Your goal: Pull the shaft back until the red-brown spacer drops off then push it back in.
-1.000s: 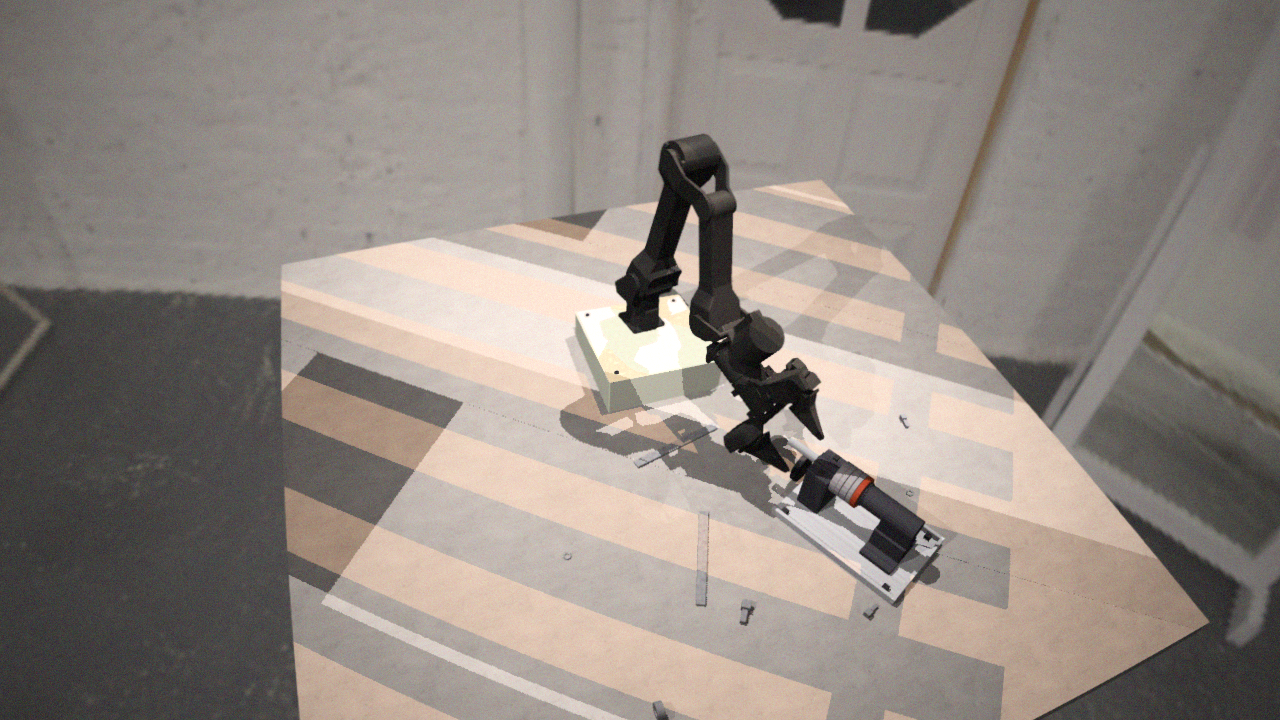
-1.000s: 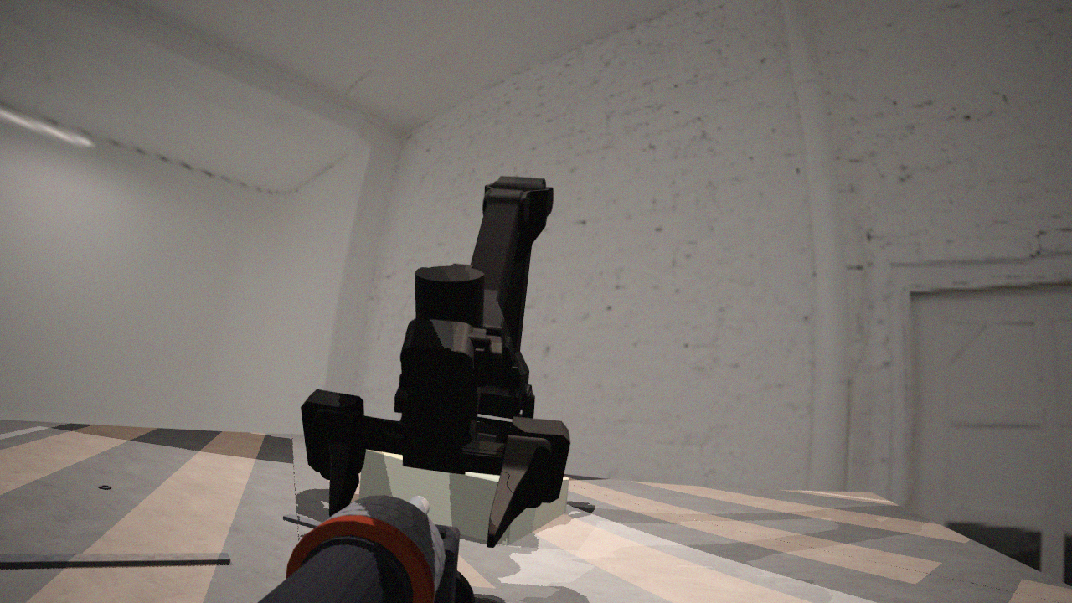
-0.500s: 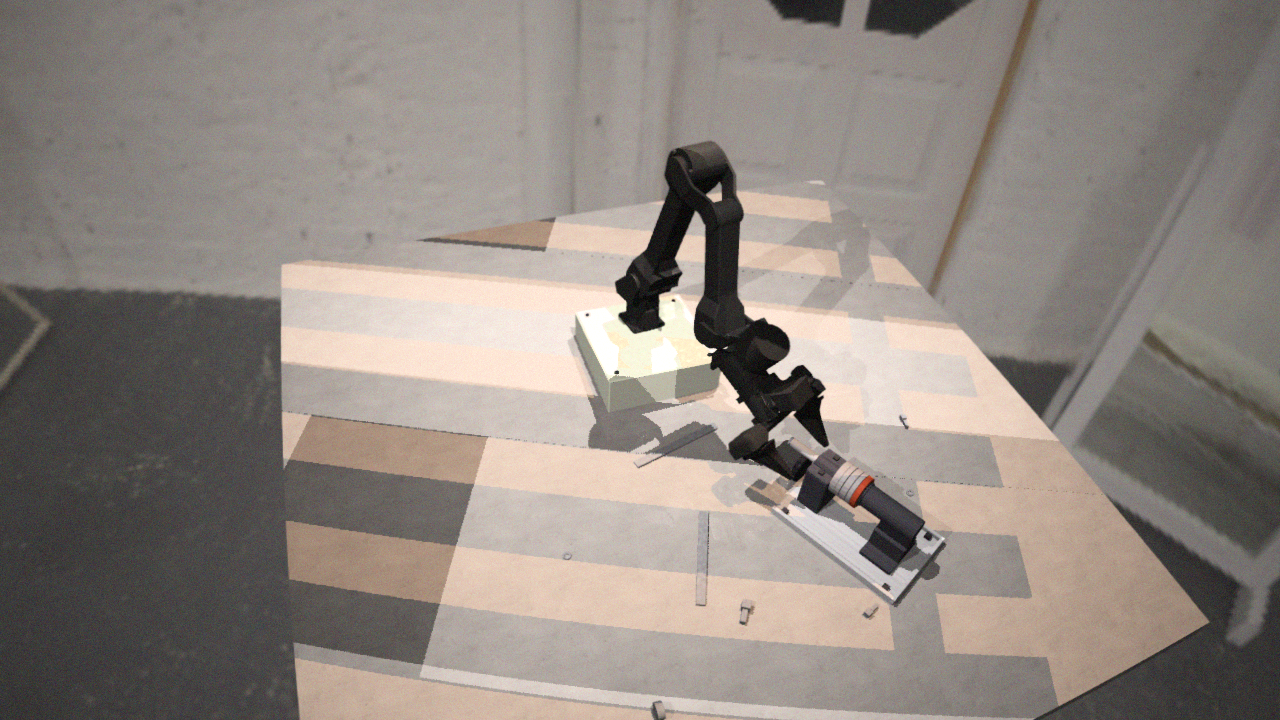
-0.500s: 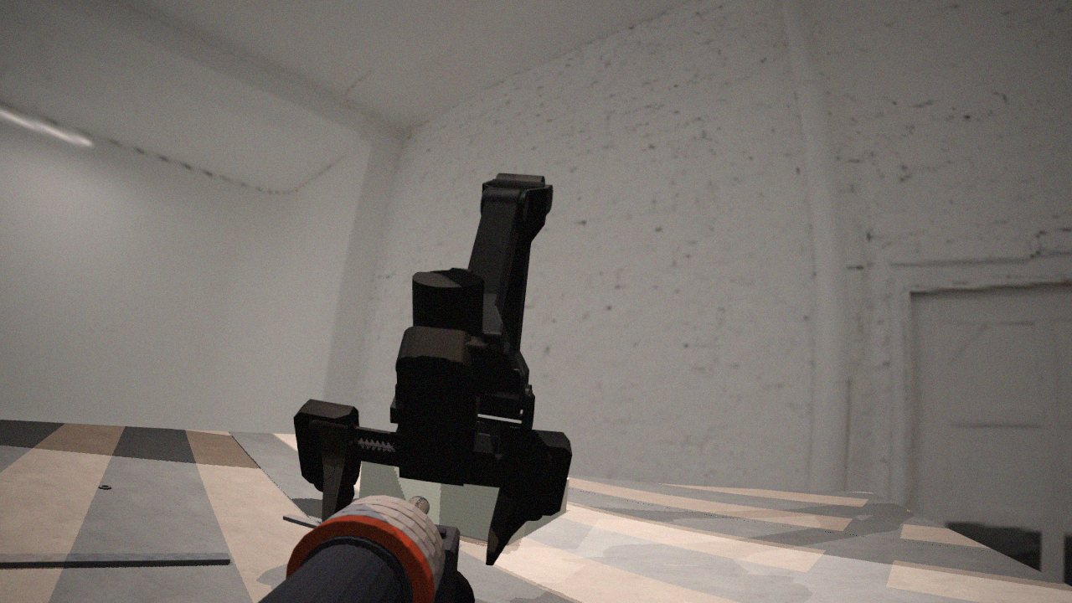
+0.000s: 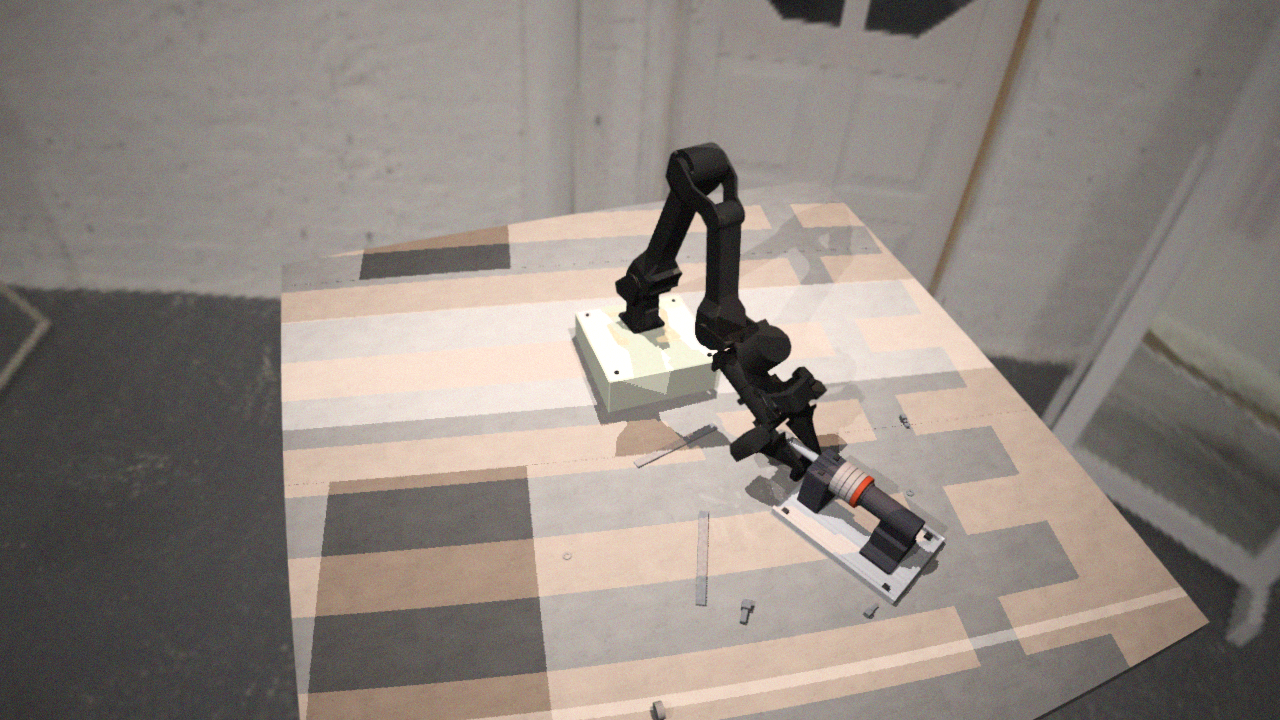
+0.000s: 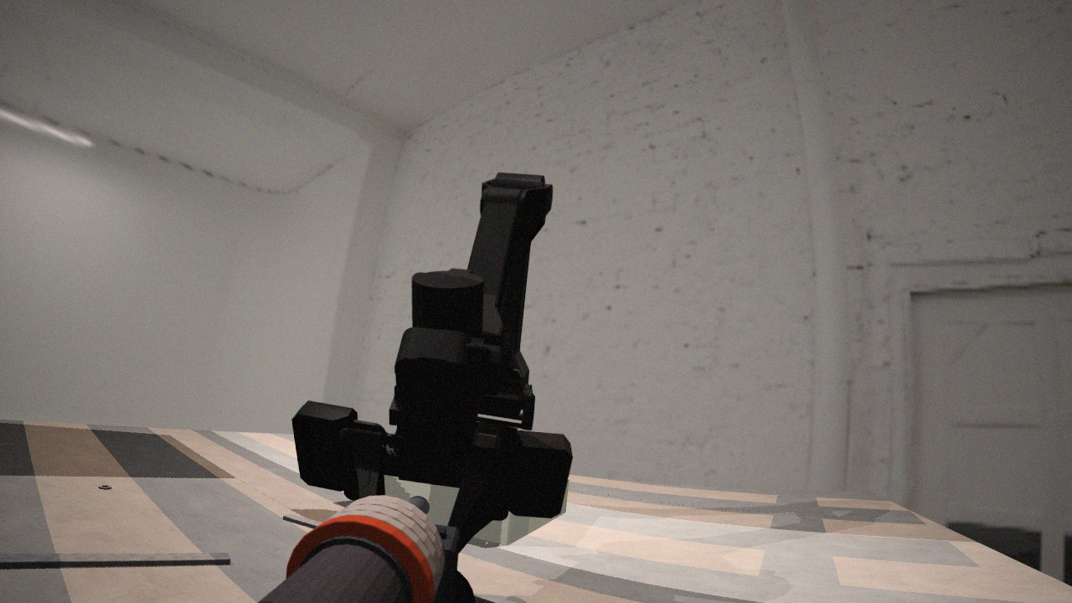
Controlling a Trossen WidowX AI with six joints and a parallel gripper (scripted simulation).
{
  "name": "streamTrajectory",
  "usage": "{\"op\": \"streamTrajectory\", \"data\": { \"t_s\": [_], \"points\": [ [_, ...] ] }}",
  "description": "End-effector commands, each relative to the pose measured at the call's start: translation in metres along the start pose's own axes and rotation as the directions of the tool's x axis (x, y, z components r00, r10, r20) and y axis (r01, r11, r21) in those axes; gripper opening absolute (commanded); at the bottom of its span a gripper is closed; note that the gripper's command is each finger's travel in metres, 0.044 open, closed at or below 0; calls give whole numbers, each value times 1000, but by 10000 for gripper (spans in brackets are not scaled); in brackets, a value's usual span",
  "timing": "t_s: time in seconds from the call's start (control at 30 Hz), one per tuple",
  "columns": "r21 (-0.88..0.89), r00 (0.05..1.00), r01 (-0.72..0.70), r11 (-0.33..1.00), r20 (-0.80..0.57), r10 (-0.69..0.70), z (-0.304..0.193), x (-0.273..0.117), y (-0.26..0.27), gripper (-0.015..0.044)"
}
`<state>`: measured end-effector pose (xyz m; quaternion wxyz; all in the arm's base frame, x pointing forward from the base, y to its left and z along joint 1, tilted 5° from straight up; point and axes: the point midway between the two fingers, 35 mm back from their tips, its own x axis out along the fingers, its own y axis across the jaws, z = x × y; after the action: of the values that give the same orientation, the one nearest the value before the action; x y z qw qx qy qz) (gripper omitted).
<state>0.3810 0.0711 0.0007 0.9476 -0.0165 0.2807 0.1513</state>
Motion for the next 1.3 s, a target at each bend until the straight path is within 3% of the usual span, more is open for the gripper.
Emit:
{"op": "streamTrajectory", "data": {
  "t_s": [0.0,0.07,0.3,1.27],
  "points": [
    [0,1000,0,1000,-2,0,-1,0,0,99],
    [0,1000,0,1000,-2,0,-1,0,0,46],
    [2,1000,1,1000,0,-1,-1,0,0,0],
    [3,1000,3,1000,1,-3,-9,-14,0,0]
  ]
}}
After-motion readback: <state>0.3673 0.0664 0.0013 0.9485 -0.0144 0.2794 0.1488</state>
